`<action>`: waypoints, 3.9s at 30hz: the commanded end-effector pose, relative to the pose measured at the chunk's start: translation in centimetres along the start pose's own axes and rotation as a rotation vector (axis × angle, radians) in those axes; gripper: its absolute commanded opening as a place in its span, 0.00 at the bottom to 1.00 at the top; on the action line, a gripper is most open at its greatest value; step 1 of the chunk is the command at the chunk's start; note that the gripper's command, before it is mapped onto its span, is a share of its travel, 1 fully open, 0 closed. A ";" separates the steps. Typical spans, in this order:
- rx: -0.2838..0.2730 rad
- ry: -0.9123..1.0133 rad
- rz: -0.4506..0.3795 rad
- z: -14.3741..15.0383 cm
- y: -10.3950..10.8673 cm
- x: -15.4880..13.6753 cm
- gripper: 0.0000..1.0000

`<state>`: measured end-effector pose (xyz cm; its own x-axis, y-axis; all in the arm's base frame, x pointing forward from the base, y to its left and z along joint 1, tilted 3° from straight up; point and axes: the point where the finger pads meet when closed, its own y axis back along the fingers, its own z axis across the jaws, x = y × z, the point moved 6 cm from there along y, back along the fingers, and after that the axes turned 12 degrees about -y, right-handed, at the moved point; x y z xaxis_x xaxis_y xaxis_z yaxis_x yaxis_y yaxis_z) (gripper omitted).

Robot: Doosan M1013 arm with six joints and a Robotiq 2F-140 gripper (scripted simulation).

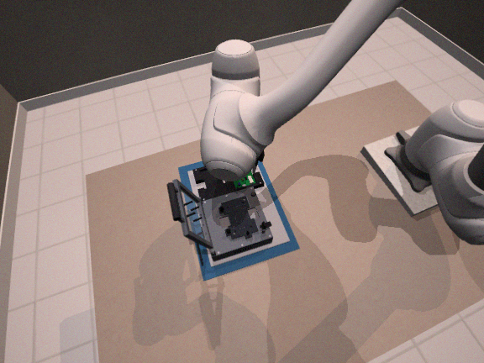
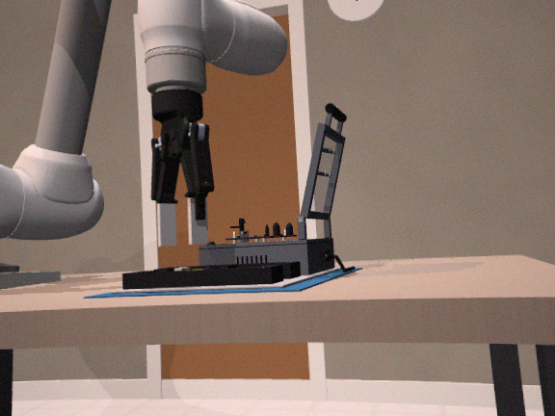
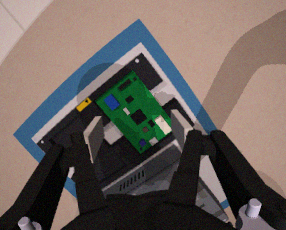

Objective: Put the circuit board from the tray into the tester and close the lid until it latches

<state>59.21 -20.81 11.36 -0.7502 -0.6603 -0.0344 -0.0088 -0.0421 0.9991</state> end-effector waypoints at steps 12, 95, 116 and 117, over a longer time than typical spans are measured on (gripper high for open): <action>-0.003 0.472 -0.013 0.0 0.0 0.1 0.58; -0.002 0.579 -0.013 0.0 0.2 0.1 0.58; -0.002 0.579 -0.013 0.0 0.5 0.1 0.58; -0.002 0.579 -0.013 0.0 0.5 0.1 0.58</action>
<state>59.18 -20.91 11.77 -0.2665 -0.9622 -0.0557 -0.0133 -0.0541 0.9984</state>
